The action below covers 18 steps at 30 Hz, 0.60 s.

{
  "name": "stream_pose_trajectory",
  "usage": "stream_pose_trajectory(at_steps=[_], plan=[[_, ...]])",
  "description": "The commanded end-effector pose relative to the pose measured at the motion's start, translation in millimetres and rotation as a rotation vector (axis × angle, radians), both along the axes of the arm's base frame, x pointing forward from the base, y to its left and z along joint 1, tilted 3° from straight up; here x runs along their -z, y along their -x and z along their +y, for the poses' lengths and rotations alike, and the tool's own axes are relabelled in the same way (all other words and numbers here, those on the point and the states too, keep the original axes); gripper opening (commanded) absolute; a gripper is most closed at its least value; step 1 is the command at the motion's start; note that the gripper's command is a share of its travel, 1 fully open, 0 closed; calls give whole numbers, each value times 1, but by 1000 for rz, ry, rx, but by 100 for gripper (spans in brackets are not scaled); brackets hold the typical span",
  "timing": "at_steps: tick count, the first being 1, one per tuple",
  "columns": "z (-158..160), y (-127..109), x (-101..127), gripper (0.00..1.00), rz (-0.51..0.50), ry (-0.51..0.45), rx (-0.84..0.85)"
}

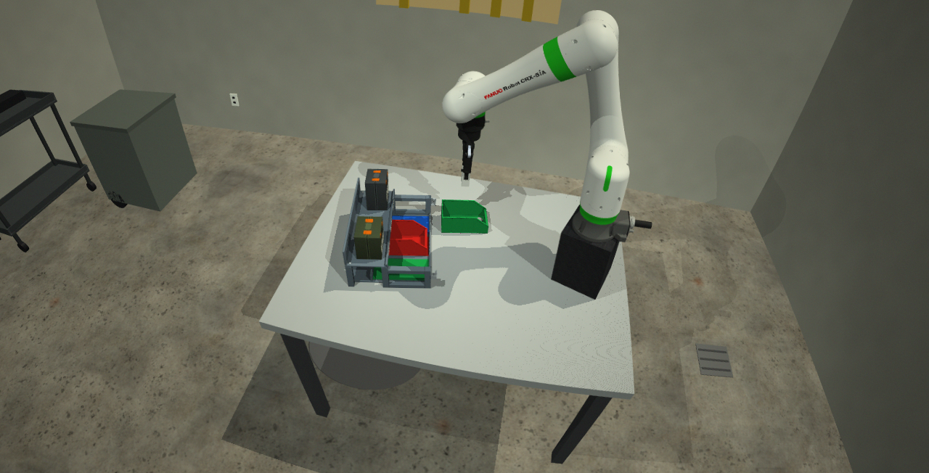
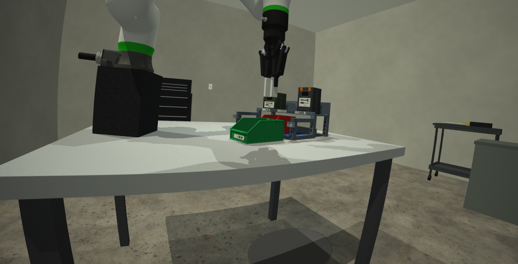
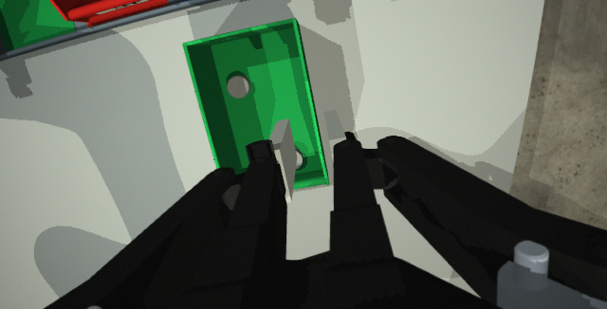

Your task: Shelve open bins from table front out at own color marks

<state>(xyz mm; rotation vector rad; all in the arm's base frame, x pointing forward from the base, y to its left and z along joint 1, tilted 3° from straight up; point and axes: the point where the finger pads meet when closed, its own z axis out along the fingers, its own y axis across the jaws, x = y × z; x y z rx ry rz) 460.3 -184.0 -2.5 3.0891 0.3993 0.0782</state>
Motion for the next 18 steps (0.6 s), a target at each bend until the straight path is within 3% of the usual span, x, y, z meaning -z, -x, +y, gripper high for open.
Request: stream_pose_trajectory(at_steps=[1, 18], plan=[[0, 0, 0, 15, 0, 0, 0], [0, 0, 3, 15, 0, 0, 0]])
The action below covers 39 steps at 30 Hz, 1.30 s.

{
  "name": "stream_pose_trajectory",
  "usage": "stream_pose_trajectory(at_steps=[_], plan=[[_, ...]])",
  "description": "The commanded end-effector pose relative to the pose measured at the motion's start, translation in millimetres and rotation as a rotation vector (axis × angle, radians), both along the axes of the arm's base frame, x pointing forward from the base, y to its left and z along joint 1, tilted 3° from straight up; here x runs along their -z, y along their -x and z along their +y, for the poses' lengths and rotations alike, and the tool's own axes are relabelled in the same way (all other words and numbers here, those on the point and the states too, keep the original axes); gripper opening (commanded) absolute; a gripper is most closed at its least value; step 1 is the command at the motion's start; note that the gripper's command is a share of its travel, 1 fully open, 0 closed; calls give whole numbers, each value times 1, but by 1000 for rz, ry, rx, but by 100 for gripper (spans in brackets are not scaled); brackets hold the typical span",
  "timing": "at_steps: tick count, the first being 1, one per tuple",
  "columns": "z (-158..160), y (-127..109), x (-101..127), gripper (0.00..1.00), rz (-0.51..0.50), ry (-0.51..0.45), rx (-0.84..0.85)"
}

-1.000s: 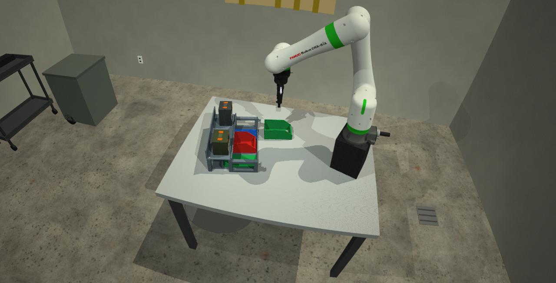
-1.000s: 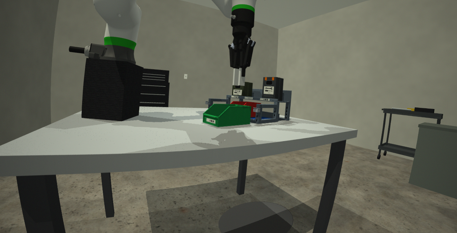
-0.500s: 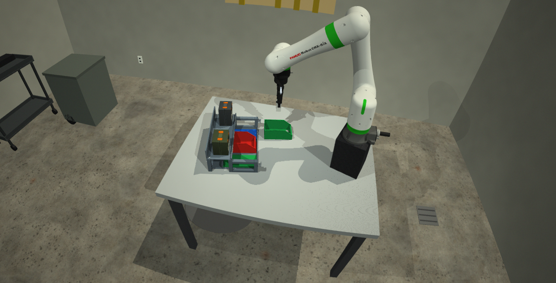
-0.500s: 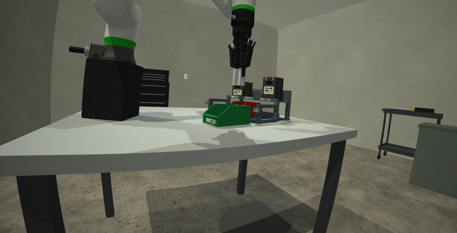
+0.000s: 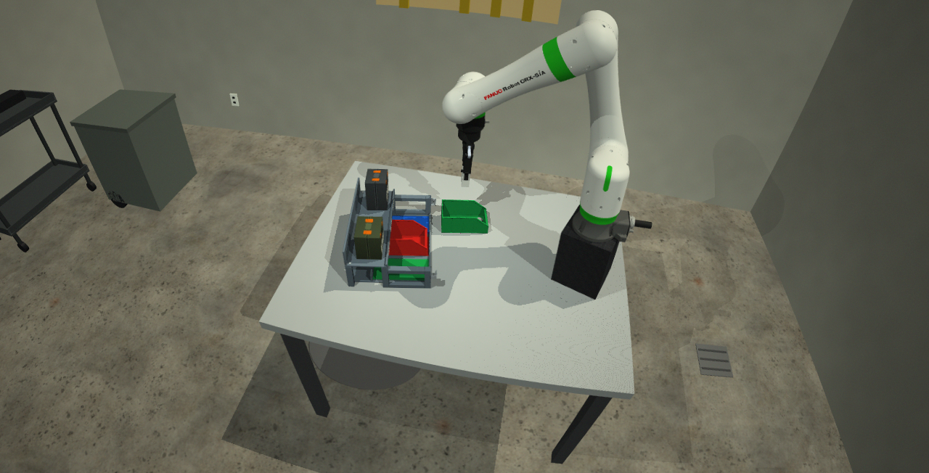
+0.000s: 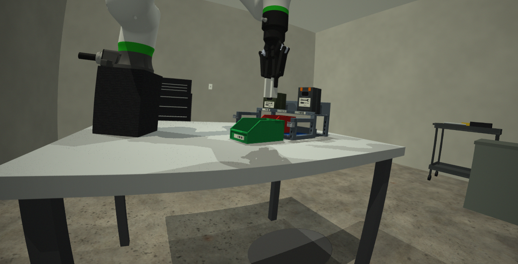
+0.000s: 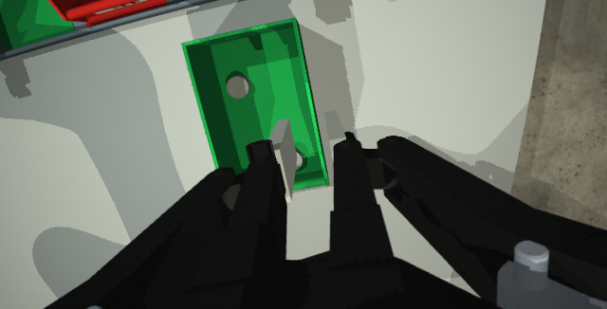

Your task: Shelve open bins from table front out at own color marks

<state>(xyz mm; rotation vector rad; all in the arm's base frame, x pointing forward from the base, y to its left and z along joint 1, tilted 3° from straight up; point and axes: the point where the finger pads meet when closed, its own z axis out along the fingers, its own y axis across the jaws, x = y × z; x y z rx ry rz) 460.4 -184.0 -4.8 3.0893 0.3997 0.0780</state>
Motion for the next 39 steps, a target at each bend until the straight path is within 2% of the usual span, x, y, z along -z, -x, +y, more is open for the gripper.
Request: stream_pose_trajectory(at_steps=[1, 39], plan=[[0, 0, 2, 15, 0, 0, 0], [-2, -4, 58, 15, 0, 0, 0]])
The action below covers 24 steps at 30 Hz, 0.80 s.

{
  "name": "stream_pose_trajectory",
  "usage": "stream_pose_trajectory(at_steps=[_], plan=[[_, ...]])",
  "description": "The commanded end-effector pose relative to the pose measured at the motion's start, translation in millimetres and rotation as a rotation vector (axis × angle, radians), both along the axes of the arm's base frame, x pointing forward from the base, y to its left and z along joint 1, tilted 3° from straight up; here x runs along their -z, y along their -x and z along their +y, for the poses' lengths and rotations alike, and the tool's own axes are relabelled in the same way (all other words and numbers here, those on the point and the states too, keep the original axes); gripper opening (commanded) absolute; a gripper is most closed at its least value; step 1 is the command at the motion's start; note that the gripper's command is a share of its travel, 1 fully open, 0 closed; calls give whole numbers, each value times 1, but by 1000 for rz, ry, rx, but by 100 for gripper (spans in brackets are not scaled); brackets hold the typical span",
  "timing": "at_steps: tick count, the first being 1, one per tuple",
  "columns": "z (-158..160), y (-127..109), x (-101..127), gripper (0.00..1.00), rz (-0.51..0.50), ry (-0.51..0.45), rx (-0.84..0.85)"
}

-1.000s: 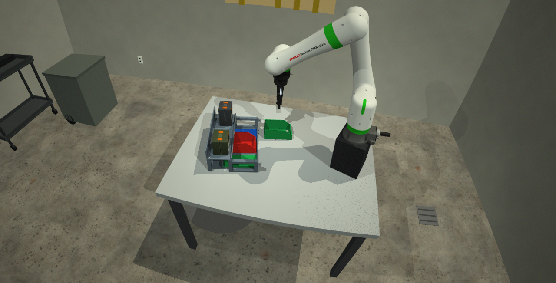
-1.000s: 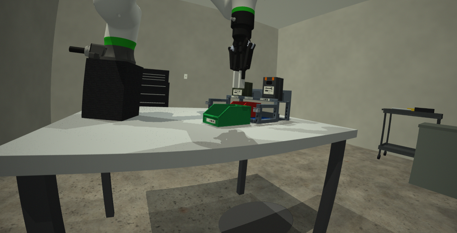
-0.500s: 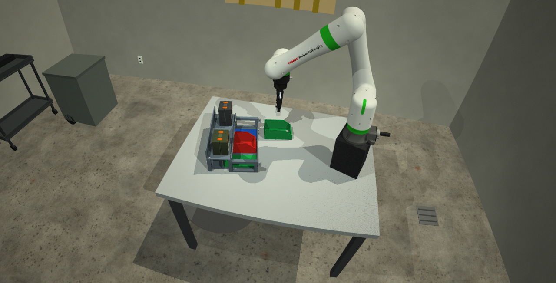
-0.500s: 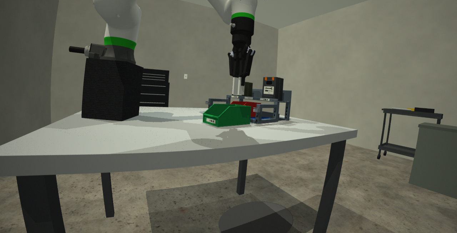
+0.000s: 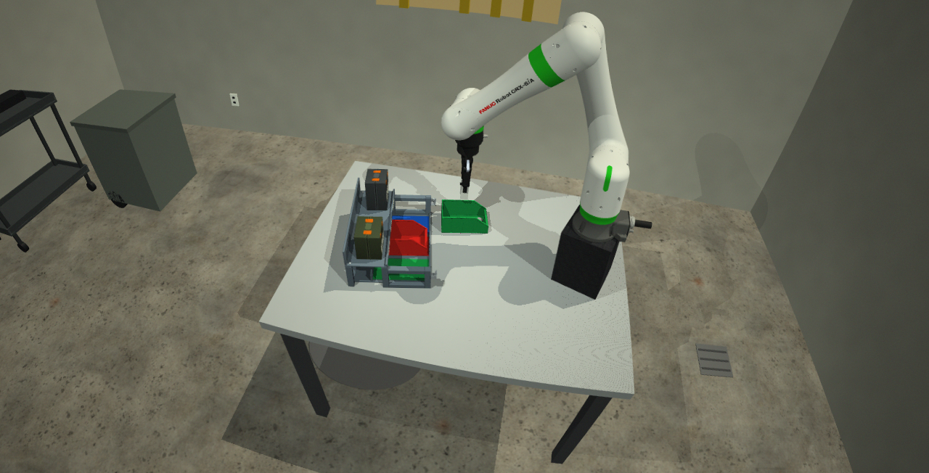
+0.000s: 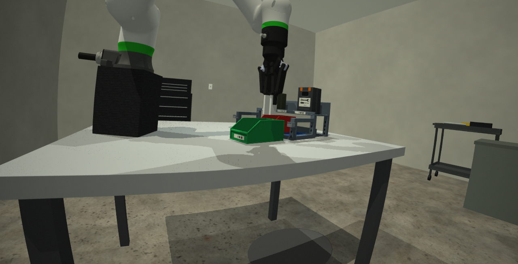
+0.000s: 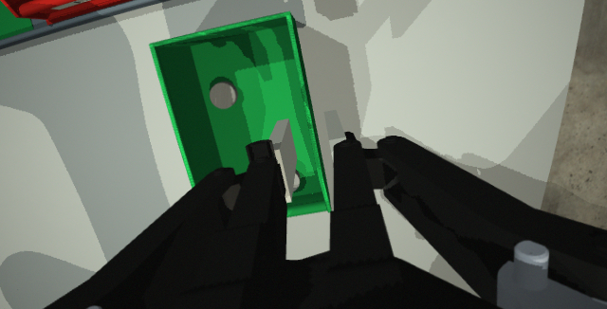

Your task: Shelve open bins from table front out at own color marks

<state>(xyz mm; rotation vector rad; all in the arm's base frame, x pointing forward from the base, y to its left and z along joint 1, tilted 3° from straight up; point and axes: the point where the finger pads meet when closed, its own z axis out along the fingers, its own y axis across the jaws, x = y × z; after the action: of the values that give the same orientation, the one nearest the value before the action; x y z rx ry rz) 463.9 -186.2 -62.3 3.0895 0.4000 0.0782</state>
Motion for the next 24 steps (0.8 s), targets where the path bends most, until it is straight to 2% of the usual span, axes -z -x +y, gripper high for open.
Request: stream_pose_trajectory(at_steps=[1, 24], plan=[[0, 0, 1, 15, 0, 0, 0], [0, -1, 8, 15, 0, 0, 0]])
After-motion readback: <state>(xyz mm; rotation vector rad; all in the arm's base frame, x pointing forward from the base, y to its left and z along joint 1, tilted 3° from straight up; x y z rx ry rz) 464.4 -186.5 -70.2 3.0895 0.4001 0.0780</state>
